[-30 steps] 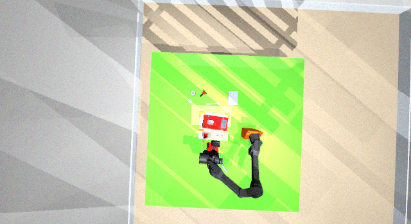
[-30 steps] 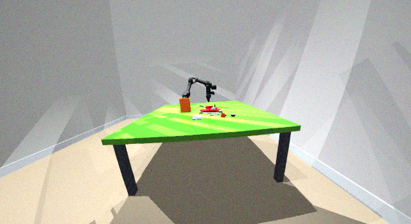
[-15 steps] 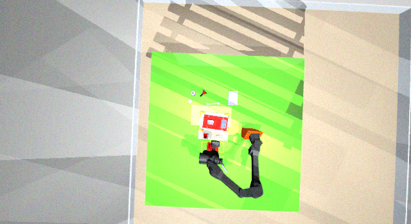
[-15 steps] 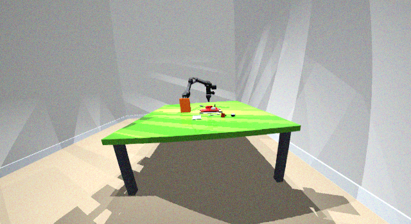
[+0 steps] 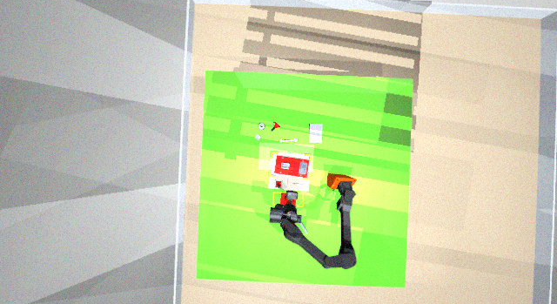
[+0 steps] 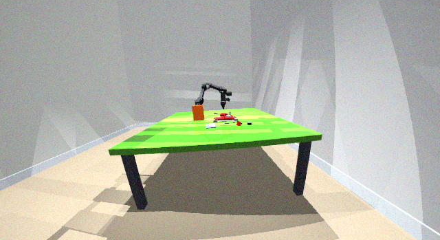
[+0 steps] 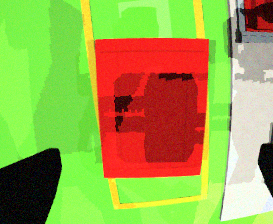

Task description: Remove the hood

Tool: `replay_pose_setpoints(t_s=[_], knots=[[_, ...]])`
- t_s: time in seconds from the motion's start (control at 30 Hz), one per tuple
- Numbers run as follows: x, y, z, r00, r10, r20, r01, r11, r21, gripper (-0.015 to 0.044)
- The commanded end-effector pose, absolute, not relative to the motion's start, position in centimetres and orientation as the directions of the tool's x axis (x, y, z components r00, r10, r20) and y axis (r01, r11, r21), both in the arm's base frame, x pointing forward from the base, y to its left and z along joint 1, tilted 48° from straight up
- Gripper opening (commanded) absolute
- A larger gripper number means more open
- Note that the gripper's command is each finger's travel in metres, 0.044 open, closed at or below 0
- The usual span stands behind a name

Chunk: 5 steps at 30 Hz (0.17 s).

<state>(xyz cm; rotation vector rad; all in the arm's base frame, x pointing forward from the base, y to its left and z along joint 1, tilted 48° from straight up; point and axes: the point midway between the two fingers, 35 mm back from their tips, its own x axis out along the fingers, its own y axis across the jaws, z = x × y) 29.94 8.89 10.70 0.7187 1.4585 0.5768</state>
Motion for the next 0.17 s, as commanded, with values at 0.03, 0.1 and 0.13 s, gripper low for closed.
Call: replay_pose_setpoints(t_s=[0.03,0.1,0.13], knots=[[29.96,8.87,10.81,0.048,0.739,-0.672,0.071,0.668,0.740,0.0440],[29.96,8.87,10.81,0.048,0.739,-0.672,0.071,0.668,0.740,0.0440],[29.96,8.87,10.81,0.048,0.739,-0.672,0.071,0.668,0.740,0.0440]])
